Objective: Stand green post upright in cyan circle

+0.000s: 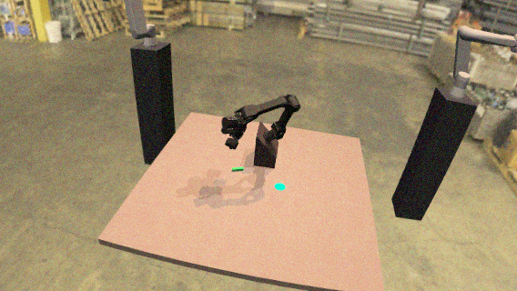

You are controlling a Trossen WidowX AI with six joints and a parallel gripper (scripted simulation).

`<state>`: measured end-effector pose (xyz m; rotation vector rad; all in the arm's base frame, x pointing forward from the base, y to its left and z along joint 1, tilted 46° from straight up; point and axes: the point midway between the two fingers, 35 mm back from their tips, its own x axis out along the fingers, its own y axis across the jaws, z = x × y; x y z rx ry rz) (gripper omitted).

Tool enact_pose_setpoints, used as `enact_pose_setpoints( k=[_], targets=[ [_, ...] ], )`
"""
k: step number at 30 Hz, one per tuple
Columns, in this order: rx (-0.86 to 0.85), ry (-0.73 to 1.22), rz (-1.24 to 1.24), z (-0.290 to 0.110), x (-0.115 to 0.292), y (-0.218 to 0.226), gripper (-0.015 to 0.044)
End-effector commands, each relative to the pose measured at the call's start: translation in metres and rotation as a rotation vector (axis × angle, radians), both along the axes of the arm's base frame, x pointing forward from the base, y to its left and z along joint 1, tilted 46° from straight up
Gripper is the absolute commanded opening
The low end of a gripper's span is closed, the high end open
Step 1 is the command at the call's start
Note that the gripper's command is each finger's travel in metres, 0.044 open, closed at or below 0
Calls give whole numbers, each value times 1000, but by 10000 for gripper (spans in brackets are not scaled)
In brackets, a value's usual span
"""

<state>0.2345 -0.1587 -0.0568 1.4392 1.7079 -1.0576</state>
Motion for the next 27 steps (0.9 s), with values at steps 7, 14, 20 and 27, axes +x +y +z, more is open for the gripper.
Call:
enact_pose_setpoints(
  k=[7, 14, 20, 27],
  targets=[
    [292, -280, 251, -46, -46, 39, 233],
    [349, -369, 302, -53, -57, 50, 233],
    [346, -369, 301, -73, -54, 66, 233],
    [349, -371, 301, -122, -58, 117, 233]
  ],
)
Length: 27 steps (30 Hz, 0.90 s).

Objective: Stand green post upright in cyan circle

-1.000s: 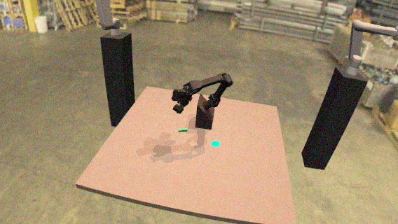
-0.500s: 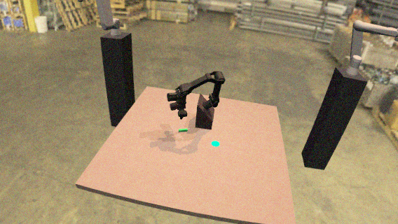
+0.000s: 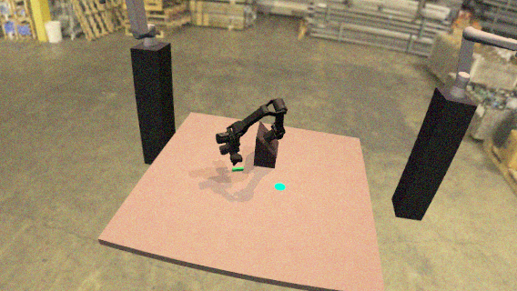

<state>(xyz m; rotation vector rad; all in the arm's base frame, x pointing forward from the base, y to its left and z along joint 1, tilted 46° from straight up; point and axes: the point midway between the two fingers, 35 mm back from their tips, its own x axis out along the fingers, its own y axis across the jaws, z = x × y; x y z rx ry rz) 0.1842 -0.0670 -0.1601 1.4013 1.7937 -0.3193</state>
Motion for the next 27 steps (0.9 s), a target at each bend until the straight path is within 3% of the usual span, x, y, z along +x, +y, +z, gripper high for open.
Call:
enact_pose_setpoints(
  k=[1, 6, 14, 27],
  targets=[
    [19, 14, -2, -25, -10, 33, 233],
    [22, 14, -2, -33, -13, 43, 233],
    [22, 14, -2, -33, -13, 43, 23],
    [17, 14, -3, -18, -8, 24, 23]
  ],
)
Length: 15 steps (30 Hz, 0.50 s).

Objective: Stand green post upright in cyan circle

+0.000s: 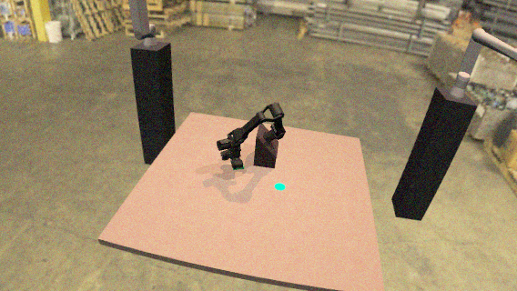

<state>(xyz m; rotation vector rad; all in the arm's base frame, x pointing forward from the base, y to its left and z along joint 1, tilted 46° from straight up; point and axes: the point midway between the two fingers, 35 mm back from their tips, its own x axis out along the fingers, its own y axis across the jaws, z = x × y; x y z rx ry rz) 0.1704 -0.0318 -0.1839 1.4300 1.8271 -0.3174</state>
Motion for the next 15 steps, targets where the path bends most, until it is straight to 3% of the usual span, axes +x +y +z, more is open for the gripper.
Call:
enact_pose_setpoints(
  k=[1, 15],
  targets=[
    [-15, -16, 2, 8, 7, -13, 23],
    [-18, -15, 2, 36, 10, -44, 23]
  ],
)
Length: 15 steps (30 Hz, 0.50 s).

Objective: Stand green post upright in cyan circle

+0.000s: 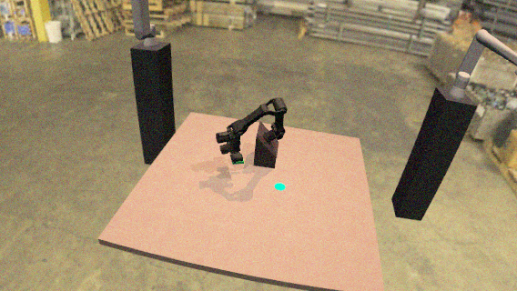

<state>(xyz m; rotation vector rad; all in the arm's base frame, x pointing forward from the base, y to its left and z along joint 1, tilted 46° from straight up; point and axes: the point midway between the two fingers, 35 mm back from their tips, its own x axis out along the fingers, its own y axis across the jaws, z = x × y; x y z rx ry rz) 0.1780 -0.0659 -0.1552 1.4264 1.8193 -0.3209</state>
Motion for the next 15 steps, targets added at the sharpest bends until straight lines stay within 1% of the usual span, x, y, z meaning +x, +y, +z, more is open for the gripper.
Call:
enact_pose_setpoints(
  k=[1, 15],
  targets=[
    [-11, -10, 4, 10, 3, -12, 23],
    [-8, -10, 5, 44, 0, -41, 23]
  ],
)
